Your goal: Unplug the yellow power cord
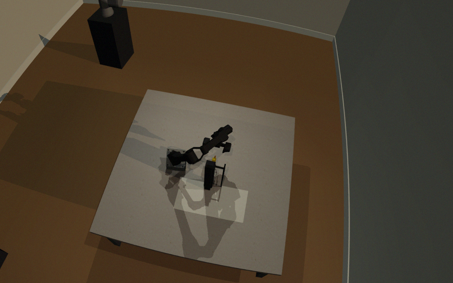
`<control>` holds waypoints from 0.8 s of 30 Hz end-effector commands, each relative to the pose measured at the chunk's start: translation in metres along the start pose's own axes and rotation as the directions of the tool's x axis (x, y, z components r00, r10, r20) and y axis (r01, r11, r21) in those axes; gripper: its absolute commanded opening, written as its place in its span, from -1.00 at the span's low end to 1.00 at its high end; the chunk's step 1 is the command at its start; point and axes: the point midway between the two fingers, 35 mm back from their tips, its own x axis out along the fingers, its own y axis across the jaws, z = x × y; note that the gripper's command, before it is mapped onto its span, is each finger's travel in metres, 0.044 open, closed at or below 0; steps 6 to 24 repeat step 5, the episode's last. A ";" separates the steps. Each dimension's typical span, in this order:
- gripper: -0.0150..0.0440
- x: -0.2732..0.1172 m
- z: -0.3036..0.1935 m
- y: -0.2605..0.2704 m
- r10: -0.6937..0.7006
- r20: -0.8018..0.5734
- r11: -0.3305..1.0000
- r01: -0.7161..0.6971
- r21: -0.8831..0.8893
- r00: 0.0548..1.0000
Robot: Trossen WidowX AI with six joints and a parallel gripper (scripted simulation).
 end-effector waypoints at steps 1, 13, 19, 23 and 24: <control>1.00 0.000 0.000 0.000 0.003 0.001 1.000 -0.003 0.002 1.000; 1.00 0.000 0.000 0.000 0.003 0.001 1.000 -0.003 0.002 1.000; 1.00 0.000 0.000 0.000 0.003 0.001 1.000 -0.003 0.002 1.000; 1.00 0.000 0.000 0.000 0.003 0.001 1.000 -0.003 0.002 1.000; 1.00 0.000 0.000 0.000 0.003 0.001 1.000 -0.003 0.002 1.000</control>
